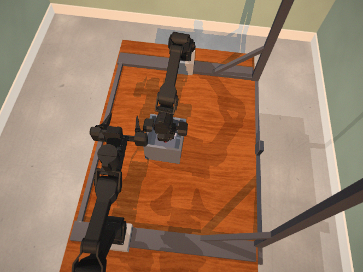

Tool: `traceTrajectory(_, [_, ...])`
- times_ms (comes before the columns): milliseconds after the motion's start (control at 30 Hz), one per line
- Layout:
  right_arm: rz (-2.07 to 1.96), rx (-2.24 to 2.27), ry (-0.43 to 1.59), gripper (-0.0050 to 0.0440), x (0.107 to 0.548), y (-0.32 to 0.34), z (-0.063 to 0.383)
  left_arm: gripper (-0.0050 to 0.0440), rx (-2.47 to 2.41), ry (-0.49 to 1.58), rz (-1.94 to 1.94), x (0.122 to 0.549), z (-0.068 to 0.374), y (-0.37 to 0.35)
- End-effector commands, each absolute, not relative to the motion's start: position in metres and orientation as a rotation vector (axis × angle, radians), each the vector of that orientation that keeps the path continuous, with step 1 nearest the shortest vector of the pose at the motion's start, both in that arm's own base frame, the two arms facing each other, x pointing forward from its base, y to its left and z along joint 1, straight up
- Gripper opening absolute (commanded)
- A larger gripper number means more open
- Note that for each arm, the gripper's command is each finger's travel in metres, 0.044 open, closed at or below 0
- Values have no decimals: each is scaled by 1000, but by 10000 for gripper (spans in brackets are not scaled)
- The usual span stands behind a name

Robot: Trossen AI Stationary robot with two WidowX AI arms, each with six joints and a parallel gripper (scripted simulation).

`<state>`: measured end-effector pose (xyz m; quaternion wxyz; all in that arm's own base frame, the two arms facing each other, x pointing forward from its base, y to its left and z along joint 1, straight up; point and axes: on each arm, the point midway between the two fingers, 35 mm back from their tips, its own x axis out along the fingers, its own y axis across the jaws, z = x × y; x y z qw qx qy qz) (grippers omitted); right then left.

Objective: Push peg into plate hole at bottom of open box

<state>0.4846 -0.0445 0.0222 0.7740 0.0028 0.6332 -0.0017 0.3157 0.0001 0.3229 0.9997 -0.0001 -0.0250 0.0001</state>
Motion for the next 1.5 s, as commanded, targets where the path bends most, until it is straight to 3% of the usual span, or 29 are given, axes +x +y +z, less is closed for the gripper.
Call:
traceTrajectory(0, [-2,5,1339,-50,490,-45,35,440,4,-57,-1,315,325,-1])
traceTrajectory(33, [-1,7,1352,119,489,-45,29,440,4,-57,-1,315,325,-1])
traceTrajectory(867, [-1,7,1350,119,489,-45,30,440,4,-57,-1,315,325,-1])
traceTrajectory(900, [-3,4,1314,119,492,-46,51,440,4,-57,-1,315,325,-1])
traceTrajectory(1133, [-4,3,1312,119,492,-46,59,440,4,-57,-1,315,325,-1])
traceTrajectory(1300, [-2,6,1340,119,489,-45,44,440,4,-57,-1,315,325,-1])
traceTrajectory(1333, [-4,4,1311,119,492,-45,71,440,4,-57,-1,315,325,-1])
traceTrajectory(1467, [-4,3,1297,119,493,-46,93,440,4,-57,-1,315,325,-1])
